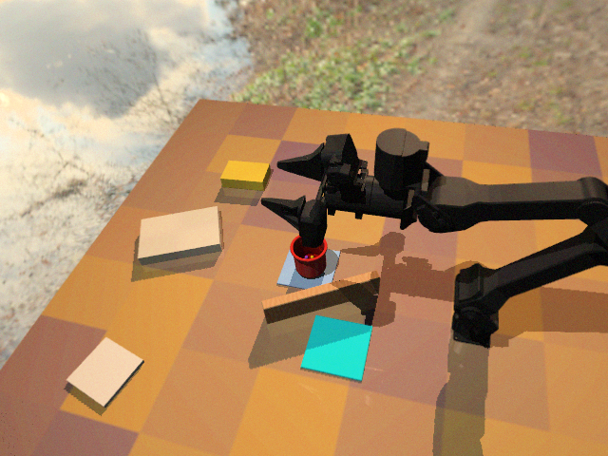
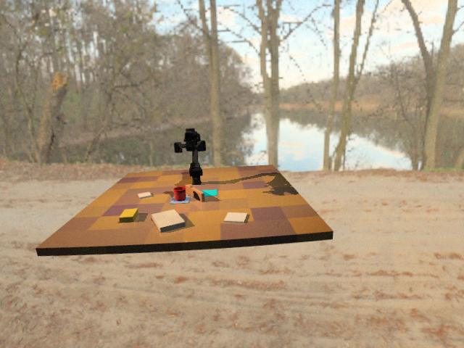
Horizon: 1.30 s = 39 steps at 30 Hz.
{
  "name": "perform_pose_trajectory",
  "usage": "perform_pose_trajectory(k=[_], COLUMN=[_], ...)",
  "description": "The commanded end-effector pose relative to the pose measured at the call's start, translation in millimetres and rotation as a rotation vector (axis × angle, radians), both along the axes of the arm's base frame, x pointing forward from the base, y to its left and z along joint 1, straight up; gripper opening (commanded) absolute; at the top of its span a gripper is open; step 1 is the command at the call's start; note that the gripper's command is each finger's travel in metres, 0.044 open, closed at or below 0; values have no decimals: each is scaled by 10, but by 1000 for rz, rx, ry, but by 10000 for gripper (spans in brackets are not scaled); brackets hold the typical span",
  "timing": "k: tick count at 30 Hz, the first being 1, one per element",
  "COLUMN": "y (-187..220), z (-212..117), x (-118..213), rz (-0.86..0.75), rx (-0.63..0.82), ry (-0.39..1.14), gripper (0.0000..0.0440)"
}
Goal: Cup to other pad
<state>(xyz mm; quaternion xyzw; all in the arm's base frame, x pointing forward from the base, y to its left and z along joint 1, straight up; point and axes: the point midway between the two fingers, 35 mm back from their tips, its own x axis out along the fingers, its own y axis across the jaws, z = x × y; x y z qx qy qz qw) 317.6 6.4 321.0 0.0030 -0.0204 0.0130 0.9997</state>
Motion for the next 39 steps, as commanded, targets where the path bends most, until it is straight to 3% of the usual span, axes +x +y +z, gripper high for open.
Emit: perform_pose_trajectory(k=[1, 14, 19, 27, 39], y=[-2, 63, 135, 248, 381], z=[-4, -168, -239, -332, -474], x=[5, 80, 123, 188, 262], rz=[-3, -12, 3, 22, 27], rx=[2, 39, 57, 88, 124], ry=[6, 150, 224, 344, 531], gripper=[374, 43, 38, 92, 82])
